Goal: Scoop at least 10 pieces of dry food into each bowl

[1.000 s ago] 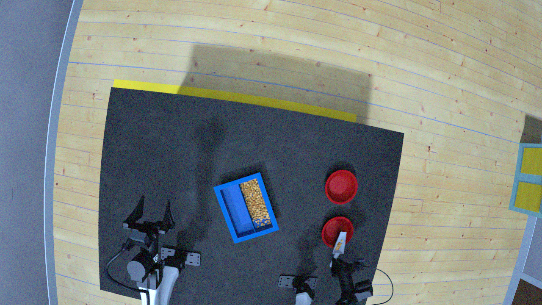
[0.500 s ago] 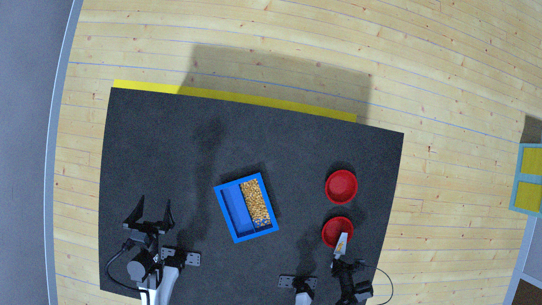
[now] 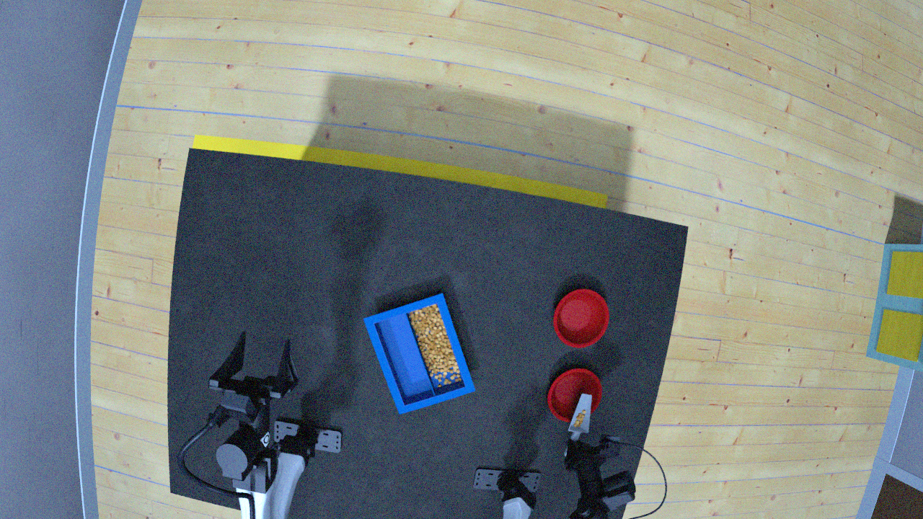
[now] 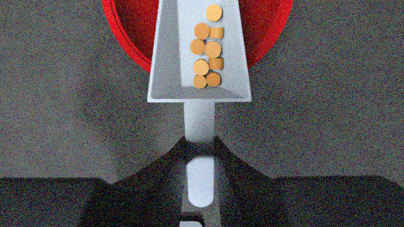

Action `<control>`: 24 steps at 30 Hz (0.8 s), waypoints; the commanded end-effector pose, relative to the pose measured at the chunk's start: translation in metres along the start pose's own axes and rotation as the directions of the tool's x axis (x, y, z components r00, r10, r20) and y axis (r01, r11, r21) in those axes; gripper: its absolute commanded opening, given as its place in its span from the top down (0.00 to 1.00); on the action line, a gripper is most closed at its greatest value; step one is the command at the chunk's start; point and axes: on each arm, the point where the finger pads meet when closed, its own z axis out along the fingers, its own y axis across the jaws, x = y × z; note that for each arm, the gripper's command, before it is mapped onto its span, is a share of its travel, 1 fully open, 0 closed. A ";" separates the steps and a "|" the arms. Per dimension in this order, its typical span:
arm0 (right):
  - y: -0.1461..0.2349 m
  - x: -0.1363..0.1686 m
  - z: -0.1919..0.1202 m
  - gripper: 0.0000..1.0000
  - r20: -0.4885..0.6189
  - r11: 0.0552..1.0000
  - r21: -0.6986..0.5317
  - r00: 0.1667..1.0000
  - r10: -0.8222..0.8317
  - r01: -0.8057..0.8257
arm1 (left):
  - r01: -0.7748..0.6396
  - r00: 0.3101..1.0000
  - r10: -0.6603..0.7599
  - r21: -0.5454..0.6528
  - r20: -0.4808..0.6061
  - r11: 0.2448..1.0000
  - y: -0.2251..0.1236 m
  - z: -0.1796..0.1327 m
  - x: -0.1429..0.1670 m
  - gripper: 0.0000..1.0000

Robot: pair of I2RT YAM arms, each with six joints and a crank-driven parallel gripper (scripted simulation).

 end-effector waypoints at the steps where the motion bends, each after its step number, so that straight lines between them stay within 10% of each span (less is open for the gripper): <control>1: -0.006 -0.009 -0.011 1.00 0.004 0.998 0.058 1.000 -0.005 0.004 | 0.001 0.999 -0.001 0.000 0.052 1.000 0.000 -0.002 -0.020 0.00; 24: -0.010 -0.014 -0.011 1.00 -0.088 0.992 0.089 0.993 -0.078 0.086 | 0.001 0.999 -0.001 0.000 0.052 1.000 0.000 -0.002 -0.020 0.00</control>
